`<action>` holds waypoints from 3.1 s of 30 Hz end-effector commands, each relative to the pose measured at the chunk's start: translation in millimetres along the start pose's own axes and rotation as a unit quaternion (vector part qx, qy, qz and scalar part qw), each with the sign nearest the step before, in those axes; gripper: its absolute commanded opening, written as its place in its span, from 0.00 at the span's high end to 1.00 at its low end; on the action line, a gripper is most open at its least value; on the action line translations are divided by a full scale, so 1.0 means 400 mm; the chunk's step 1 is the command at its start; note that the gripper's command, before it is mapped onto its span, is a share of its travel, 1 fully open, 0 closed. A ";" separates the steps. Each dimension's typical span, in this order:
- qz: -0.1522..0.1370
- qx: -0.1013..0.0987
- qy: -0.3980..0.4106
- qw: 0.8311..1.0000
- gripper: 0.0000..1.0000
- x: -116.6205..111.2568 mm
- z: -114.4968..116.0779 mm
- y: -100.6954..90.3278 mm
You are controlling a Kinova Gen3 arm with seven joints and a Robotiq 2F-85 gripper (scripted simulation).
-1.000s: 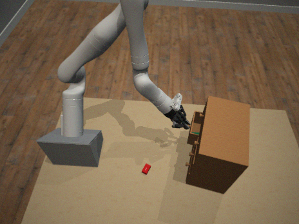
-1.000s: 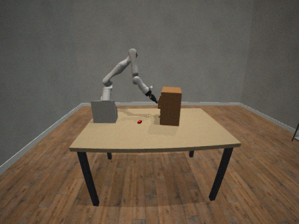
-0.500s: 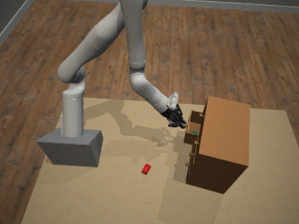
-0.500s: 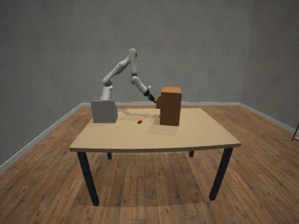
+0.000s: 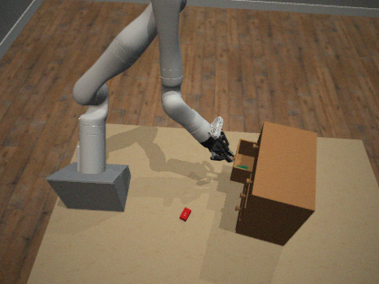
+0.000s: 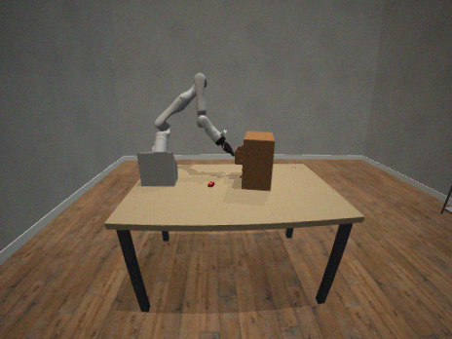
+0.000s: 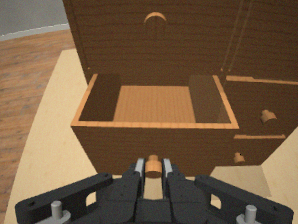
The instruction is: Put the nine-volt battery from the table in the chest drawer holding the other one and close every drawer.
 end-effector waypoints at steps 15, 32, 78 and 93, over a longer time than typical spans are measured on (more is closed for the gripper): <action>0.001 0.000 0.000 1.000 0.87 0.002 0.000 -0.005; 0.001 0.000 0.000 1.000 0.71 0.002 0.000 -0.005; 0.001 0.000 0.000 1.000 0.67 0.072 -0.012 -0.169; -0.014 0.004 0.000 1.000 0.67 0.049 -0.009 -0.270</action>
Point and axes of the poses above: the point where the finger pads meet when closed, its own y axis out along the fingers, its own z axis across the jaws, x = y × z, the point moved 1 cm from there along -y, back along the fingers, and after that the axes turned 10 degrees about -y, right-handed, at the moved point
